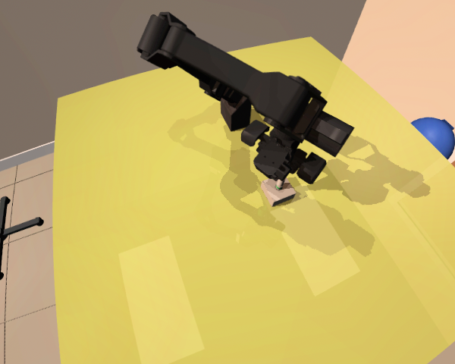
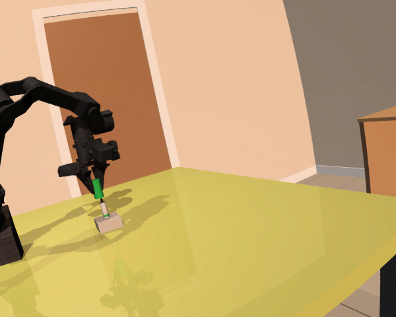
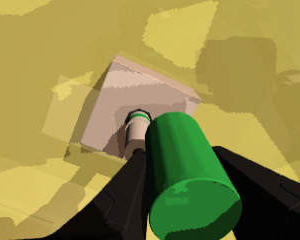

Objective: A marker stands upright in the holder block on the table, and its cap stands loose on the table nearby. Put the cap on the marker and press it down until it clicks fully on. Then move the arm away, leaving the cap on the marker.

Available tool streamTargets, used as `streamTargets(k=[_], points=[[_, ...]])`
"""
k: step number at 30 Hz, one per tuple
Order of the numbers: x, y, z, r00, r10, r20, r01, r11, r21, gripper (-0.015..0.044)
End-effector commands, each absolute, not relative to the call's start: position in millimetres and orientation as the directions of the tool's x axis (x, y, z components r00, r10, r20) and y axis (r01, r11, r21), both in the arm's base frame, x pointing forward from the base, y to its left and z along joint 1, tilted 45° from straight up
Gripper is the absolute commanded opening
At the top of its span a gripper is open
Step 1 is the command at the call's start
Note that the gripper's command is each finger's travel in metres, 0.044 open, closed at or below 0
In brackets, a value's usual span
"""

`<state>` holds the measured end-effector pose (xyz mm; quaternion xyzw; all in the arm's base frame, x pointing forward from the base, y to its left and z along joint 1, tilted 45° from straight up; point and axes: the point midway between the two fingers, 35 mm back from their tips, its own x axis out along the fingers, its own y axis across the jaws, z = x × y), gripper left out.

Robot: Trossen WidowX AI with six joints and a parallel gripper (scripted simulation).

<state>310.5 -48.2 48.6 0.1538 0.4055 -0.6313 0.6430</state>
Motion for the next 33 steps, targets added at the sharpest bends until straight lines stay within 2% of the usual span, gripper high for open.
streamTargets(k=[1, 8, 33], points=[[317, -37, 44, -0.127, -0.686, -0.717, 0.938, 0.153, -0.312, 0.0], [323, -25, 39, -0.127, -0.688, -0.715, 0.938, 0.151, -0.312, 0.0], [320, -48, 15, -0.126, -0.688, -0.715, 0.938, 0.151, -0.312, 0.0]])
